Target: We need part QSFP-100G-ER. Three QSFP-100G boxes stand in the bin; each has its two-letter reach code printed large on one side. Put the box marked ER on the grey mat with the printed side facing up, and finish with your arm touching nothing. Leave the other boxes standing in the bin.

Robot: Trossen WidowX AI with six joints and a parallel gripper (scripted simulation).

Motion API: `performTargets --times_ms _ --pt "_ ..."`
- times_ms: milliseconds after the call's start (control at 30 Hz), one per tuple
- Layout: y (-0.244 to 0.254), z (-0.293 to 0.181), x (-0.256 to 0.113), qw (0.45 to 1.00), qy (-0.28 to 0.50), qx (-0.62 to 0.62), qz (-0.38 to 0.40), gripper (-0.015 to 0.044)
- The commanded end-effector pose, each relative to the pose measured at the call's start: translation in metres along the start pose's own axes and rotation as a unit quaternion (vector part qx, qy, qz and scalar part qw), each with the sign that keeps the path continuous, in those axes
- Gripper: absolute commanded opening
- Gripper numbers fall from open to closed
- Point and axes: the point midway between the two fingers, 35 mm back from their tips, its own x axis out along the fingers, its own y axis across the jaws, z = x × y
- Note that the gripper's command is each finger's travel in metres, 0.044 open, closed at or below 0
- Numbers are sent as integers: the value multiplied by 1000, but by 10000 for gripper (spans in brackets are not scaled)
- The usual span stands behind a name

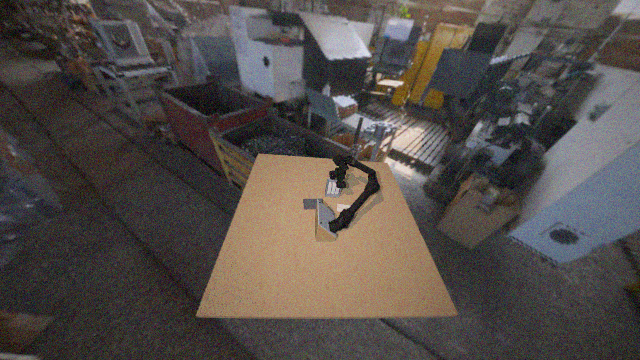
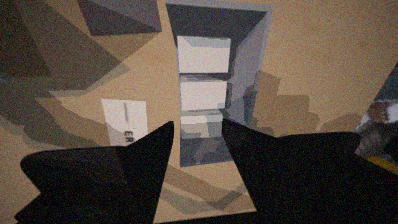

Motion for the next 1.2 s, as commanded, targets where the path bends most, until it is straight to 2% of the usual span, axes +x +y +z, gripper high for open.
performTargets --times_ms 0,67,267,400,800,1100,1167 --pt "-1 0 -19 1000 -1 1 -2 241" --pt "0 0 -37 1000 -1 3 -3 241" --pt "0 -1 -41 1000 -2 3 -3 241" --pt "-1 0 -59 1000 -2 3 -3 241" --pt "-1 -1 -52 1000 0 1 -3 241" --pt "-3 8 -50 995 -14 91 -49 4" --pt "-3 10 -50 991 -19 115 -60 0"
